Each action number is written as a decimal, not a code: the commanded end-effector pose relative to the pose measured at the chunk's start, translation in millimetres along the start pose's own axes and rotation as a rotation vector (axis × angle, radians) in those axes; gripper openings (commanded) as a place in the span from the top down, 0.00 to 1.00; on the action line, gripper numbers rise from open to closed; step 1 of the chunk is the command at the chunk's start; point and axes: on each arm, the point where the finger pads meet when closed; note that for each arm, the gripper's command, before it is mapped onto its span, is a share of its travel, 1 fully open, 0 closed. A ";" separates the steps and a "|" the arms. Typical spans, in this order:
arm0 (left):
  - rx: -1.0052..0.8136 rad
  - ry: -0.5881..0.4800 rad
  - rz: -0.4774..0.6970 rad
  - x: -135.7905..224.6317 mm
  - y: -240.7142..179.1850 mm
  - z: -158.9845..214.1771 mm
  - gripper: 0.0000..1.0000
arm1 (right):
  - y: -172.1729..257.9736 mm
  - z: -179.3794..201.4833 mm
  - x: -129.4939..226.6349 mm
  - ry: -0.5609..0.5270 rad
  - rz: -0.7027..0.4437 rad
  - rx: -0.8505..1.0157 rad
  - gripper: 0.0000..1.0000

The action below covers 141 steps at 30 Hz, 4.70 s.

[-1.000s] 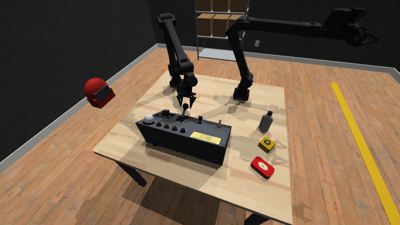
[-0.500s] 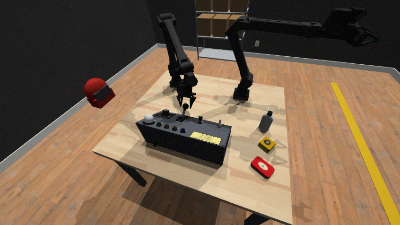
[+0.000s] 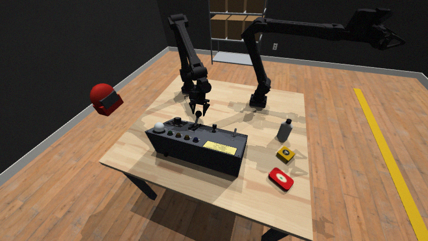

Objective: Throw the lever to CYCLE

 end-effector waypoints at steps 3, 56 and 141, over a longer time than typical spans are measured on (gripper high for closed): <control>0.009 -0.031 -0.009 6.8 6.1 -20.1 0.00 | 0.7 -4.2 -1.9 -0.006 -0.004 -0.001 0.30; 0.009 -0.031 -0.009 6.8 6.1 -20.1 0.00 | 2.1 -8.9 0.2 -0.028 -0.009 -0.010 1.00; 0.009 -0.031 -0.009 6.8 6.1 -20.1 0.00 | 1.5 -110.7 27.4 -0.083 -0.014 -0.031 1.00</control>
Point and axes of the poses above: on each arm, the point where the finger pads meet when closed, its own x axis back along the fingers, its own y axis across the jaws, z = x × y, and after that the axes turned 1 degree about x, right-handed
